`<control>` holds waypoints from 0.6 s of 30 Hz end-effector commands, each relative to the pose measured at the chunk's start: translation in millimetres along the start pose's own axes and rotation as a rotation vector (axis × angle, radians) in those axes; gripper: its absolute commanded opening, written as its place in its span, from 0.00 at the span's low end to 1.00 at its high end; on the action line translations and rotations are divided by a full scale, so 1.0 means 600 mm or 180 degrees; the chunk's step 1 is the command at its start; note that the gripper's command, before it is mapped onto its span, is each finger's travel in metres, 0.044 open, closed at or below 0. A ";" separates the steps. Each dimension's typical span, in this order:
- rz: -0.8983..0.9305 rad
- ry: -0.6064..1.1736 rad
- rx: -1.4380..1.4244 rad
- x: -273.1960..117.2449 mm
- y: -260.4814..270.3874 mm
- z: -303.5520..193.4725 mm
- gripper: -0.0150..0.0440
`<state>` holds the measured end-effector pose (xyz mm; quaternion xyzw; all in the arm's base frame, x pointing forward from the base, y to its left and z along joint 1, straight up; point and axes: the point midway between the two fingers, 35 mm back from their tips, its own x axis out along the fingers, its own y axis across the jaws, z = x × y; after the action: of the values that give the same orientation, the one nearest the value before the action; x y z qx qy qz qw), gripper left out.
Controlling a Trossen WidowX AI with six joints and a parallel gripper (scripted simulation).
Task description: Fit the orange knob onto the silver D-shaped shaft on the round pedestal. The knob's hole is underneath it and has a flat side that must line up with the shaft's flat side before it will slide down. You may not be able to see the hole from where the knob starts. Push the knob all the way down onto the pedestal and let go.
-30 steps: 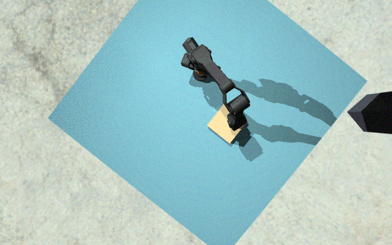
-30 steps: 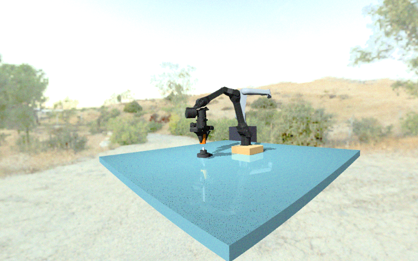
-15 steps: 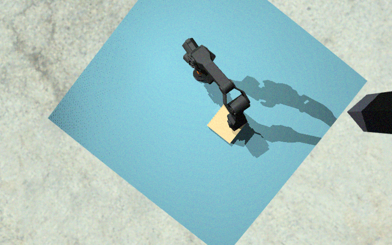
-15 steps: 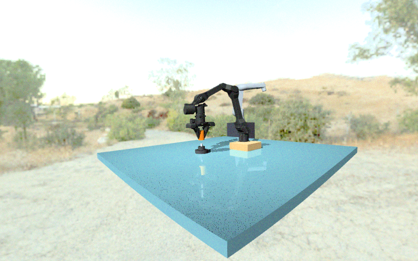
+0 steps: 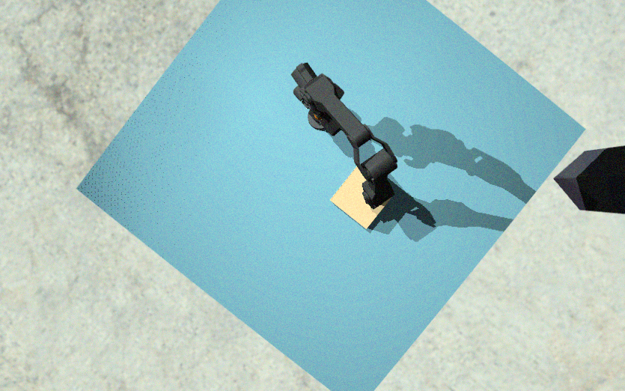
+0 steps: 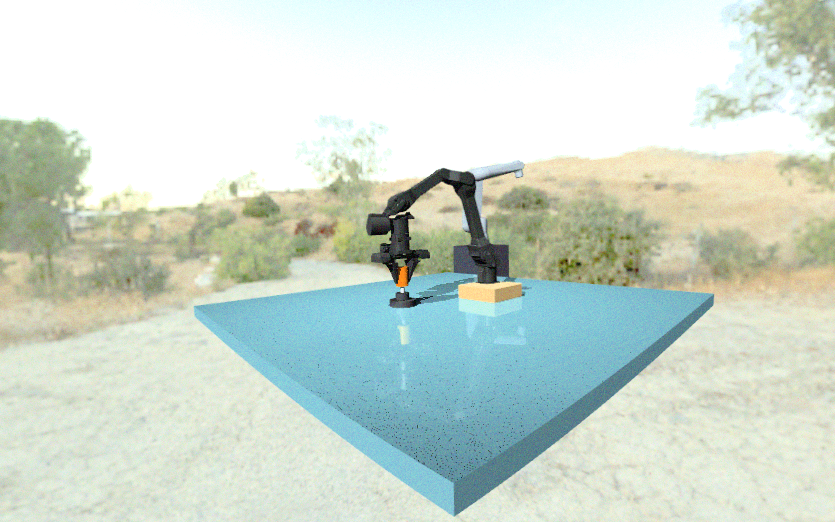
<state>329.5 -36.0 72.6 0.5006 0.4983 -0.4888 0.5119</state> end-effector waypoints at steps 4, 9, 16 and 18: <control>0.0022 -0.0011 0.0001 0.003 0.002 0.001 0.25; 0.0023 -0.0011 0.0001 0.003 0.005 0.000 0.25; 0.0022 -0.0011 0.0001 0.009 0.002 0.000 0.25; 0.0022 -0.0011 0.0001 0.011 0.002 0.000 0.25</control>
<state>330.3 -35.5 66.8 0.5008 0.4980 -0.4880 0.5129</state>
